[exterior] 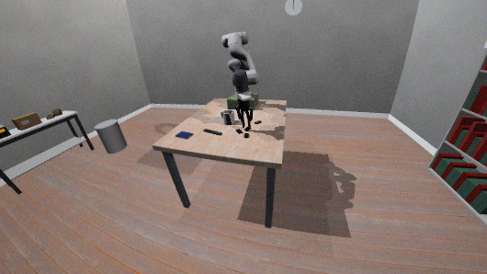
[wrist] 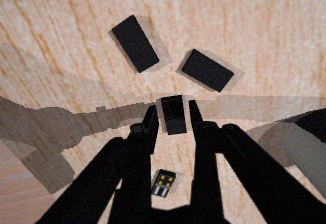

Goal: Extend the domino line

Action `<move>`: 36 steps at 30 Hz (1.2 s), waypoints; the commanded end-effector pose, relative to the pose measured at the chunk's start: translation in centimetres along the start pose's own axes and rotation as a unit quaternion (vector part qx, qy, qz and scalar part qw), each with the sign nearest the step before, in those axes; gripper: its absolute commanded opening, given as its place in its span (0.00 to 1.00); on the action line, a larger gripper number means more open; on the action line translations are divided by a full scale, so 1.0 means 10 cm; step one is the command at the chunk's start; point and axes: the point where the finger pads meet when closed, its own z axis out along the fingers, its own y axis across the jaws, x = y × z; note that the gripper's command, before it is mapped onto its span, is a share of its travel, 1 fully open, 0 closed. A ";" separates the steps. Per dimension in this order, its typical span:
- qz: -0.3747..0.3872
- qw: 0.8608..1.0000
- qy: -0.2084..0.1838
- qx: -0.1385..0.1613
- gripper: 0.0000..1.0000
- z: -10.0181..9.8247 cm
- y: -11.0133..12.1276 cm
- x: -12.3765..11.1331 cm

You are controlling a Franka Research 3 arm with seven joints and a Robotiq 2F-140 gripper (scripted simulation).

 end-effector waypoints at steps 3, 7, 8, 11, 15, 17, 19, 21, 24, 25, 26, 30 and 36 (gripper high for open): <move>-0.006 1.000 -0.003 -0.001 0.34 0.10 0.00 0.01; -0.006 1.000 -0.003 -0.001 0.34 0.16 0.00 0.02; -0.006 1.000 -0.003 -0.001 0.34 0.18 0.00 0.02; -0.006 1.000 -0.003 -0.001 0.34 0.20 0.00 0.02; -0.006 1.000 -0.003 -0.001 0.34 0.22 0.00 0.02; -0.006 1.000 -0.003 -0.001 0.34 0.22 0.00 0.03; -0.006 1.000 -0.003 -0.001 0.34 0.22 0.00 0.03; -0.006 1.000 -0.003 -0.001 0.34 0.22 0.00 0.03; -0.006 1.000 -0.003 -0.001 0.34 0.22 0.00 0.03; -0.006 1.000 -0.003 -0.001 0.34 0.22 0.00 0.03; -0.006 1.000 -0.003 -0.001 0.34 0.22 0.00 0.03; -0.006 1.000 -0.003 -0.001 0.34 0.22 0.00 0.03; -0.006 1.000 -0.003 -0.001 0.23 0.22 0.00 0.03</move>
